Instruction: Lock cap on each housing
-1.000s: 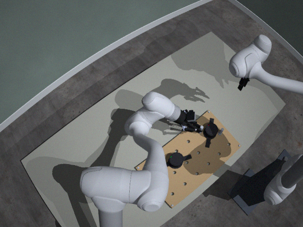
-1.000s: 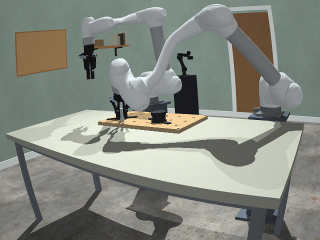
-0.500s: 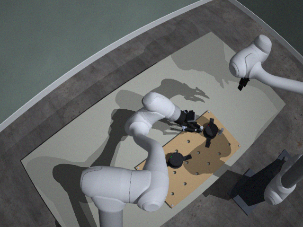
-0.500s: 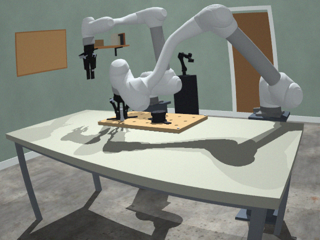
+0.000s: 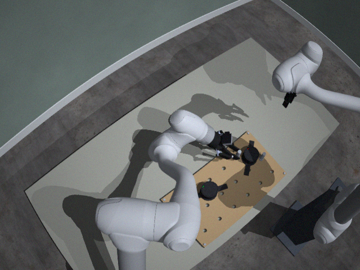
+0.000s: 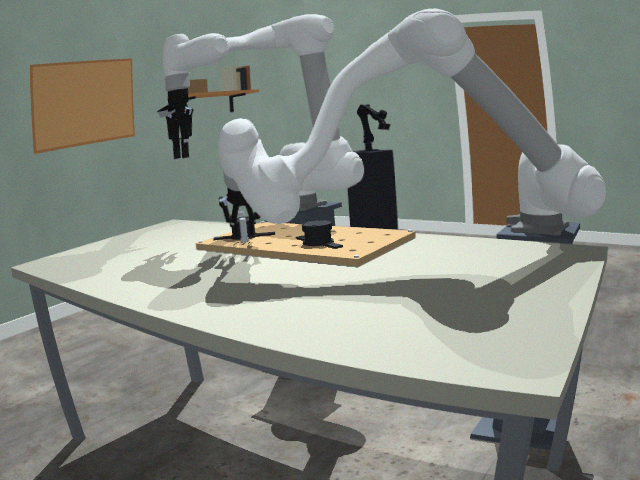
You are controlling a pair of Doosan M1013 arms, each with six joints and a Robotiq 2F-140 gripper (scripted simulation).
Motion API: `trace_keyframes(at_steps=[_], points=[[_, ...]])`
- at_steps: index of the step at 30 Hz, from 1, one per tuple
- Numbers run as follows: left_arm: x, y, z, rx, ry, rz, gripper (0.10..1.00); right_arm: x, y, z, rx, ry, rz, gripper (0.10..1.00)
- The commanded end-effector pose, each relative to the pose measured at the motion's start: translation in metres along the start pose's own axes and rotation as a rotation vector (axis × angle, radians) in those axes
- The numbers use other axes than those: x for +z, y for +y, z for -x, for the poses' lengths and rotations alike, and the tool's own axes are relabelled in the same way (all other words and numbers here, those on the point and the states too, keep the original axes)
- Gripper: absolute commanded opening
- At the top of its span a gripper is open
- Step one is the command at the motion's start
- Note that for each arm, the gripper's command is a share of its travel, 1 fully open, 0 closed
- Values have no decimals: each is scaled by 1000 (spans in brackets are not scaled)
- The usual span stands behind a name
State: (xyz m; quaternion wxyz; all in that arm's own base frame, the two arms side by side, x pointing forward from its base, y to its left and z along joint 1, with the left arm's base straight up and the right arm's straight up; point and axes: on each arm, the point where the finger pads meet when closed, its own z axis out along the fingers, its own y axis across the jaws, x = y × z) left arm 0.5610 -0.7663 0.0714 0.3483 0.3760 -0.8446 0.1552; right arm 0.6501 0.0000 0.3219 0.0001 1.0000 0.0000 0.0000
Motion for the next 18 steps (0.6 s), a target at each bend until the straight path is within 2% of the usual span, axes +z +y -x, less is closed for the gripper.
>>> trace_keyframes(at_steps=[1, 9, 18], points=[[-1, 0, -1, 1, 0, -1, 328, -1, 0, 0, 0, 1, 0, 328], [-1, 0, -1, 1, 0, -1, 328, -1, 0, 0, 0, 1, 0, 328], [-10, 0, -1, 1, 0, -1, 328, -1, 0, 0, 0, 1, 0, 328]])
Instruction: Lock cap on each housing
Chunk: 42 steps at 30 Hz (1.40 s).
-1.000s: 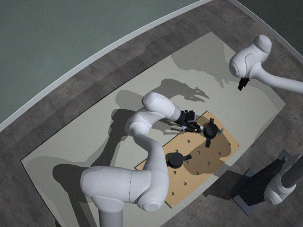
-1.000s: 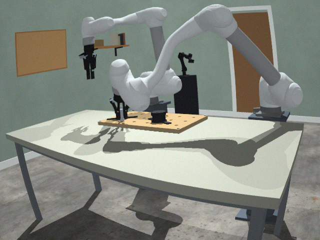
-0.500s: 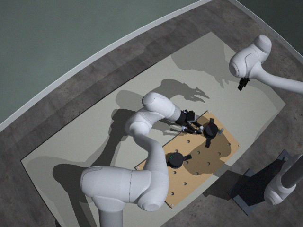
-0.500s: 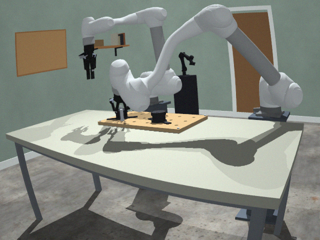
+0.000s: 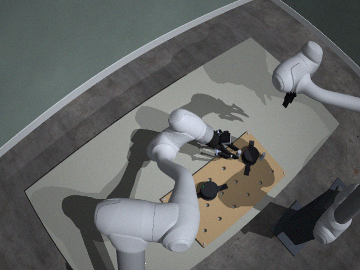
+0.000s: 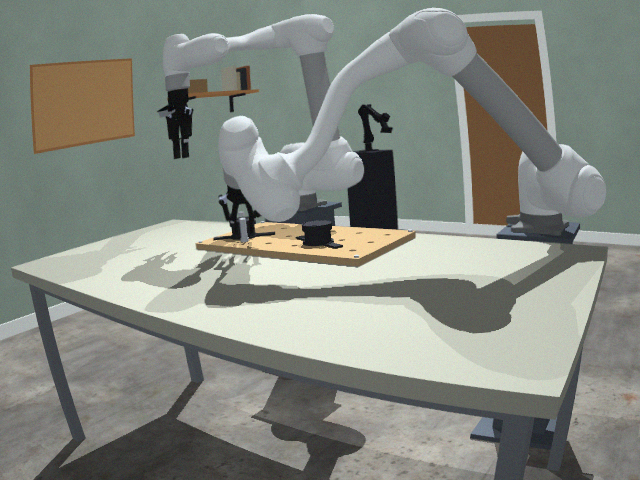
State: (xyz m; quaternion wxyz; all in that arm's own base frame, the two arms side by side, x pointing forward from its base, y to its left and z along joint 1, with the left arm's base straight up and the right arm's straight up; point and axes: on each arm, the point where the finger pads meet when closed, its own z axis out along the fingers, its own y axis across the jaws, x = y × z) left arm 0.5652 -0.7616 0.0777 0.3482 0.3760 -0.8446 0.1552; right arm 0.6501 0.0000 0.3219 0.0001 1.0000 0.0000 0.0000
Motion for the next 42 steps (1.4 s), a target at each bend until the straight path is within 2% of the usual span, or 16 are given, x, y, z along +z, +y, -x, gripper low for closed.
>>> trace_keyframes(at_steps=[1, 5, 19, 28, 31, 37, 39, 42], points=[[-8, -1, -1, 1, 0, -3, 328, -1, 0, 0, 0, 1, 0, 328], [-14, 0, -1, 1, 0, -1, 328, -1, 0, 0, 0, 1, 0, 328], [-77, 0, -1, 1, 0, -1, 328, -1, 0, 0, 0, 1, 0, 328], [-74, 0, -1, 1, 0, 2, 328, -1, 0, 0, 0, 1, 0, 328], [-81, 5, 2, -25, -5, -10, 328, -1, 0, 0, 0, 1, 0, 328], [-115, 33, 19, -157, -29, -66, 328, -1, 0, 0, 0, 1, 0, 328], [-115, 33, 19, -157, -29, -66, 328, -1, 0, 0, 0, 1, 0, 328], [-129, 45, 26, -216, -40, -88, 328, -1, 0, 0, 0, 1, 0, 328]])
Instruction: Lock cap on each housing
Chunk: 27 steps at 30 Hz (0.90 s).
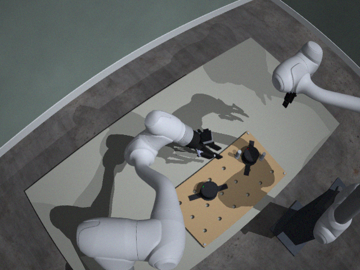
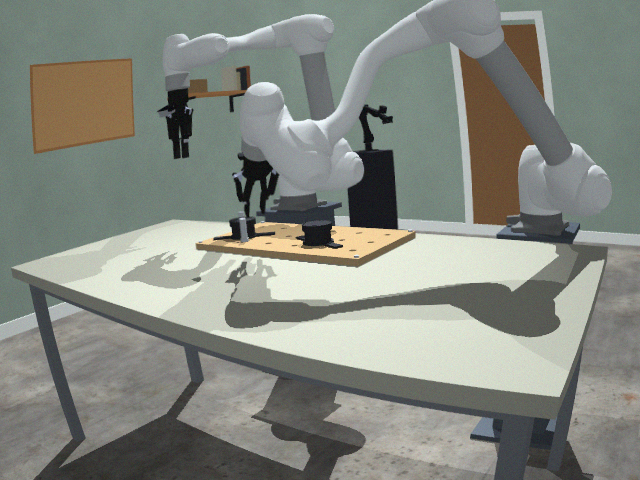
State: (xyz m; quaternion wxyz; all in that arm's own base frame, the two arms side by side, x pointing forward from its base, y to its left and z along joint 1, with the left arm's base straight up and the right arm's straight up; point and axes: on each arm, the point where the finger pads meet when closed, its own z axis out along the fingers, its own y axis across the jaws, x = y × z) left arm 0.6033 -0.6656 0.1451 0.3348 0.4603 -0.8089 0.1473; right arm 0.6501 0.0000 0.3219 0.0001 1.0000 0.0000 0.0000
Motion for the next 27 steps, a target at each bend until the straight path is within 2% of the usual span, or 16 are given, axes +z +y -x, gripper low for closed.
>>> trace_keyframes(at_steps=[1, 12, 15, 27], points=[[-20, 11, 11, -69, -15, -32, 328, -1, 0, 0, 0, 1, 0, 328], [-82, 50, 51, -304, -59, -133, 328, -1, 0, 0, 0, 1, 0, 328], [-85, 53, 52, -322, -61, -137, 328, -1, 0, 0, 0, 1, 0, 328], [-153, 97, 96, -581, -110, -246, 328, -1, 0, 0, 0, 1, 0, 328]])
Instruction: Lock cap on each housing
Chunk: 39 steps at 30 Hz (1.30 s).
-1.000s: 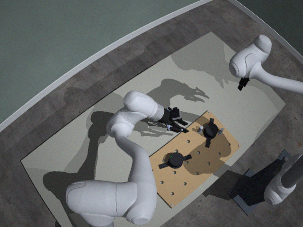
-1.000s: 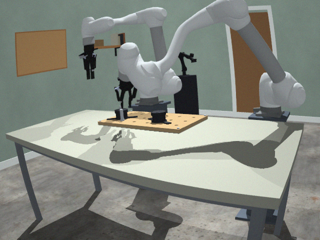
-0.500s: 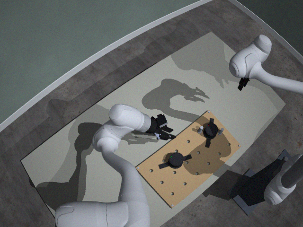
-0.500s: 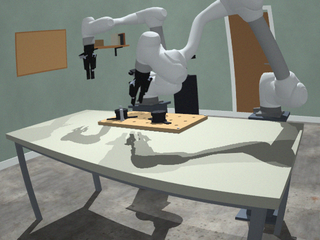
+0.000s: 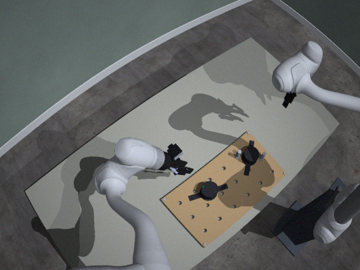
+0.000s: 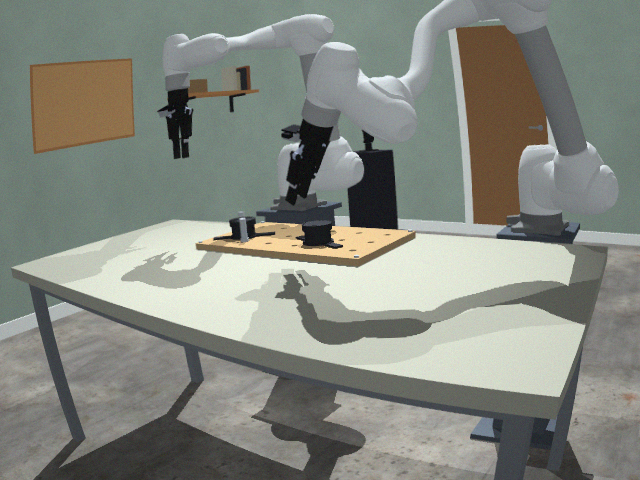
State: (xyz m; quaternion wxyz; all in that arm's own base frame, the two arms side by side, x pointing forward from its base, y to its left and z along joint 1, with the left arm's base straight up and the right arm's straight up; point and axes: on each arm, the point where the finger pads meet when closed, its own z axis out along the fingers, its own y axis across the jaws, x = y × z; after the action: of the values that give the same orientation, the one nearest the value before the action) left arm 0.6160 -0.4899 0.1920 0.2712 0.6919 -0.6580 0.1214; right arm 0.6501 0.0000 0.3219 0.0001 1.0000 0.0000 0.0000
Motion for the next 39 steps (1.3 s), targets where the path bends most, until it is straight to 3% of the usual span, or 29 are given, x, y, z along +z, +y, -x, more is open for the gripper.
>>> trace_keyframes(at_steps=[1, 5, 17, 22, 36, 39], points=[[-23, 0, 19, -83, -18, -37, 328, -1, 0, 0, 0, 1, 0, 328], [-32, 0, 27, -122, -25, -51, 328, -1, 0, 0, 0, 1, 0, 328], [-92, 1, 82, -352, -68, -147, 328, -1, 0, 0, 0, 1, 0, 328], [-102, 0, 91, -399, -76, -164, 328, -1, 0, 0, 0, 1, 0, 328], [-168, 1, 151, -649, -122, -270, 328, -1, 0, 0, 0, 1, 0, 328], [-170, 0, 153, -666, -124, -275, 328, -1, 0, 0, 0, 1, 0, 328]])
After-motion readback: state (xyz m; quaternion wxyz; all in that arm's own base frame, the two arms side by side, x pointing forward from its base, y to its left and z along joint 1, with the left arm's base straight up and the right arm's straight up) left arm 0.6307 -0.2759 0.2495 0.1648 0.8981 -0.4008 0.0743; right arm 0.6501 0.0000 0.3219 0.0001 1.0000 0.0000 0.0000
